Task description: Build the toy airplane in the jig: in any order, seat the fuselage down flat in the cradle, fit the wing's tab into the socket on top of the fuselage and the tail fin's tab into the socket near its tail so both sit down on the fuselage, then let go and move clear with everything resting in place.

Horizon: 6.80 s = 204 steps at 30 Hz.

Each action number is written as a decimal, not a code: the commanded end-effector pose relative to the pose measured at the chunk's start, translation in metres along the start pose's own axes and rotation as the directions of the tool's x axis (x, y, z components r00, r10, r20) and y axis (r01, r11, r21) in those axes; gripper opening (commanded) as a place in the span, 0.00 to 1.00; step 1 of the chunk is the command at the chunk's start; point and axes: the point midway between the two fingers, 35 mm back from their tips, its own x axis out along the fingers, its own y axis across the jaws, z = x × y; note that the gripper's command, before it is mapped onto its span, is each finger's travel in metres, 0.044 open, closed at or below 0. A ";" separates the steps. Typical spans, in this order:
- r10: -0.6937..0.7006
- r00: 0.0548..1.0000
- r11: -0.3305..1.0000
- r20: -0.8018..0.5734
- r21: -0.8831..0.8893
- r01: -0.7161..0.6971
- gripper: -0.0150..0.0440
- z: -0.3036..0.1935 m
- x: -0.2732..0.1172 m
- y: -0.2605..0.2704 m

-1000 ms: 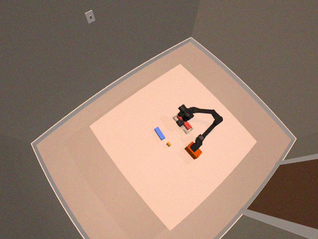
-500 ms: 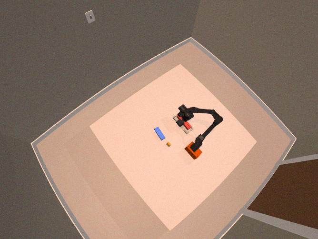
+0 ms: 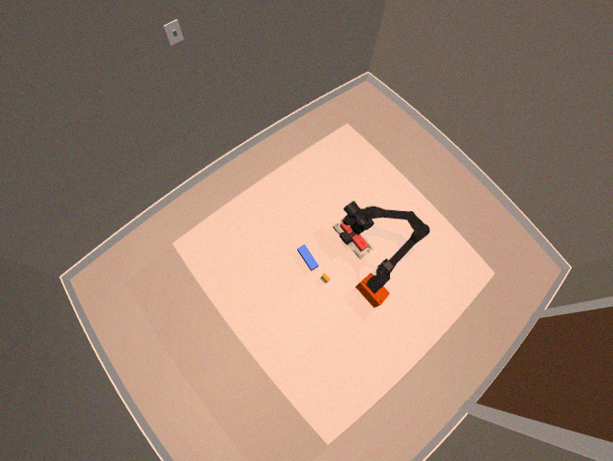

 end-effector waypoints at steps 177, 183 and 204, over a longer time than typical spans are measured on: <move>0.029 1.000 0.950 0.000 0.310 -0.027 0.25 0.061 -0.120 0.222; 0.033 0.999 0.914 0.001 0.404 -0.031 0.25 0.065 -0.118 0.203; 0.040 0.999 0.714 0.004 0.699 -0.031 0.25 0.068 -0.107 0.134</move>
